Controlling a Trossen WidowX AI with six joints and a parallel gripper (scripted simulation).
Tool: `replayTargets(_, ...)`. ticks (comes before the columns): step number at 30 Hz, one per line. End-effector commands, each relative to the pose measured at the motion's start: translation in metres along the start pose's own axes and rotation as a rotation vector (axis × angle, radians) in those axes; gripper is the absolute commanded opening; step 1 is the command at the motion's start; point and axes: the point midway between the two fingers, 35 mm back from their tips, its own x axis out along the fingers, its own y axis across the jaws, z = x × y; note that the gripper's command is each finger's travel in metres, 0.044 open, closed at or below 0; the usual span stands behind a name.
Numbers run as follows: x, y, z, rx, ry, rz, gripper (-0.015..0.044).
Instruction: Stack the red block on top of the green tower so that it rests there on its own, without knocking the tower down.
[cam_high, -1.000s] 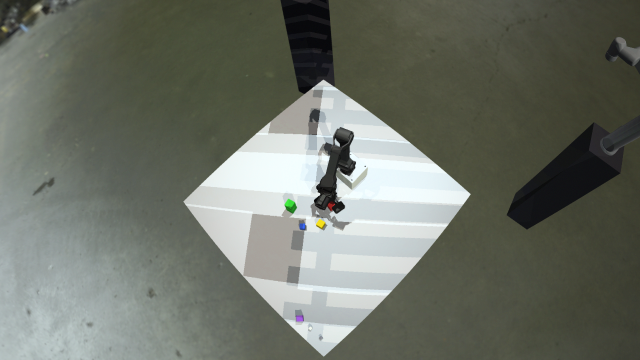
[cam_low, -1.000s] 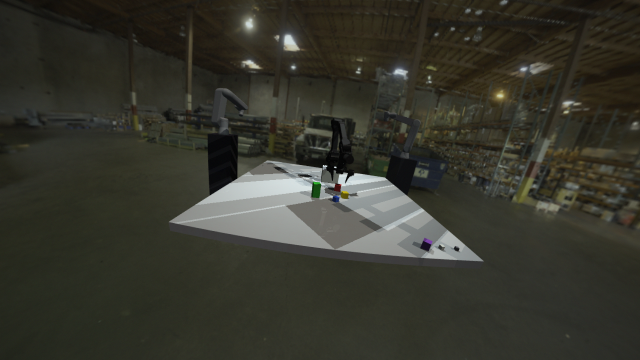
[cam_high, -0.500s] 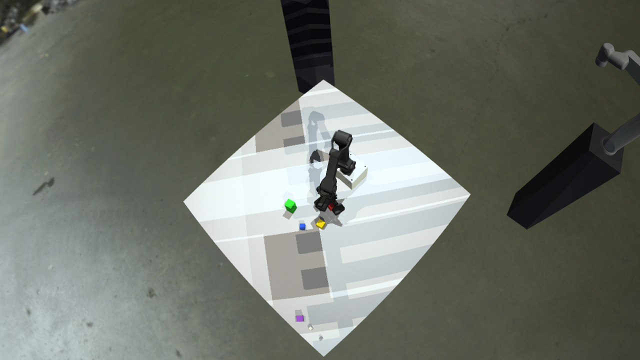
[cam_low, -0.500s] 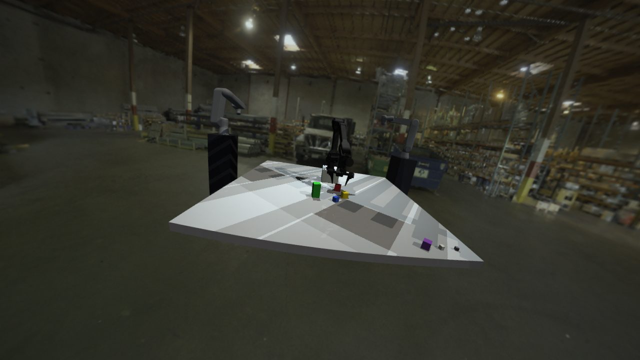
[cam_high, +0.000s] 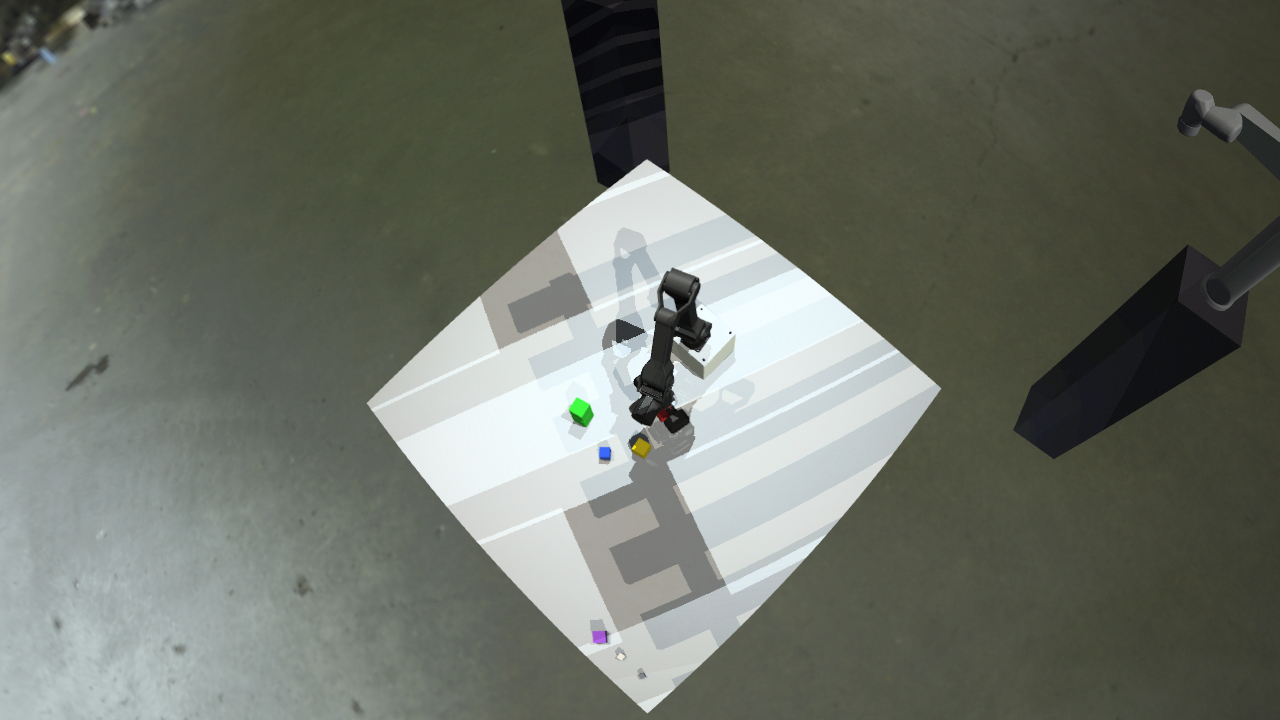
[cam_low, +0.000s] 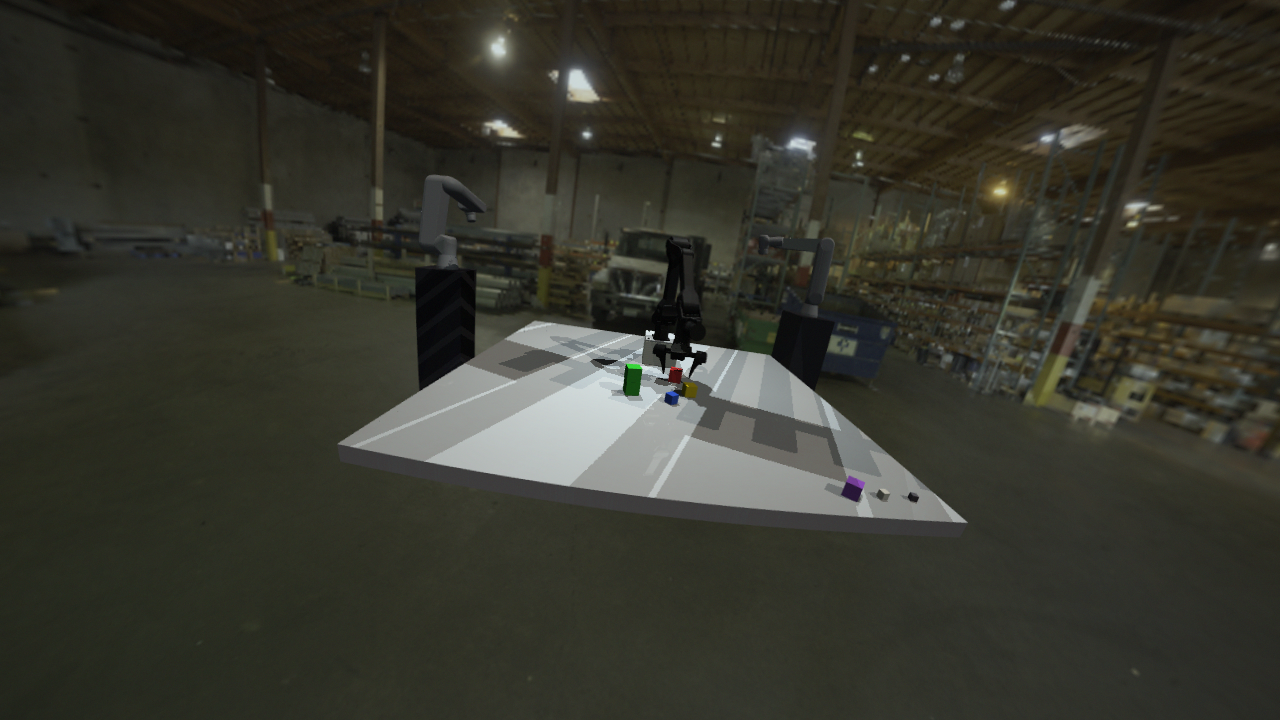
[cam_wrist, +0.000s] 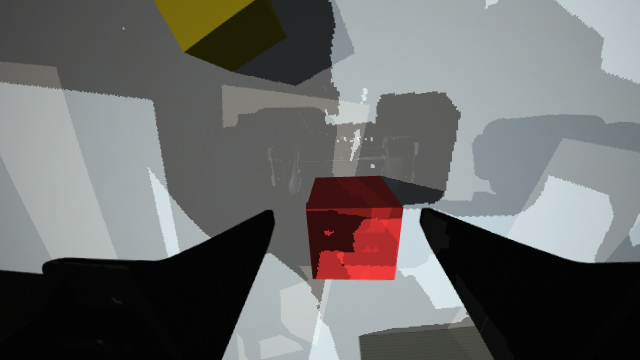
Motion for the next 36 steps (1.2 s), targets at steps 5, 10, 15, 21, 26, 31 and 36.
replayTargets(5, 0.0120, -0.0027, -0.0036, -0.006, 0.005, -0.008, 0.0440)
replayTargets(10, 0.0122, -0.0027, -0.0036, -0.006, 0.005, -0.008, 0.0440)
replayTargets(15, 0.0122, -0.0027, -0.0036, -0.006, 0.005, -0.008, 0.0440)
replayTargets(21, 0.0118, -0.0027, -0.0037, -0.006, 0.005, -0.008, 0.0387)
replayTargets(26, 0.0118, -0.0027, -0.0037, -0.006, 0.005, -0.008, 0.0256)
replayTargets(31, 0.0118, -0.0027, -0.0037, -0.006, 0.005, -0.008, 0.0184)
replayTargets(36, 0.0112, -0.0027, -0.0036, -0.006, 0.005, -0.008, 0.0131)
